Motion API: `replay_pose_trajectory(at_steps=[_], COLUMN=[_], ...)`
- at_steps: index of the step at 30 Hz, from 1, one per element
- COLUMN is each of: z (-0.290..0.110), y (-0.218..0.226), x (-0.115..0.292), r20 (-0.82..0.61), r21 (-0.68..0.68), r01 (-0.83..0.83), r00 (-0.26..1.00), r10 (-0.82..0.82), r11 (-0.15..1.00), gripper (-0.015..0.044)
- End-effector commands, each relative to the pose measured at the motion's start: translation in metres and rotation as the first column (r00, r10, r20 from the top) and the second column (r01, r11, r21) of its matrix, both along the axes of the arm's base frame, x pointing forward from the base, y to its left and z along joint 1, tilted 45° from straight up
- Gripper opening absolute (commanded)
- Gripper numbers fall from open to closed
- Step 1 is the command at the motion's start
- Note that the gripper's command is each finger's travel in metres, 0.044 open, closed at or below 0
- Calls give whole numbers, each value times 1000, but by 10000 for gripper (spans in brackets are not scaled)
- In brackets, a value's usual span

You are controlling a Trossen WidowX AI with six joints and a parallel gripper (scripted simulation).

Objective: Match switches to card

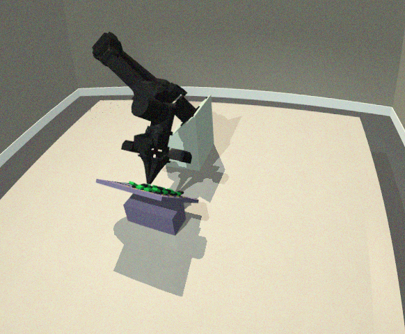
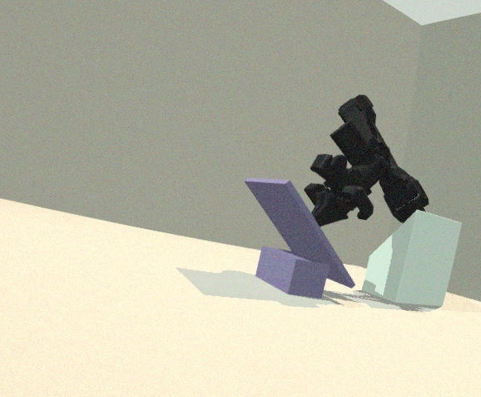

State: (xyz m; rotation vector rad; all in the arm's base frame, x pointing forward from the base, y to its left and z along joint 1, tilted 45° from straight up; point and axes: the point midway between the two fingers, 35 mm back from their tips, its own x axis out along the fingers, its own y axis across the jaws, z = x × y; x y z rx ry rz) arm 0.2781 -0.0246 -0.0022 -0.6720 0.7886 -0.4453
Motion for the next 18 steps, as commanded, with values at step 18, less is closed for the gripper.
replay_pose_trajectory(at_steps=[18], z=[-2], y=[-1], x=[2], r20=[-3], r21=[0], r01=[-4], r00=[1000], r10=[4], r11=[1000], gripper=[0])
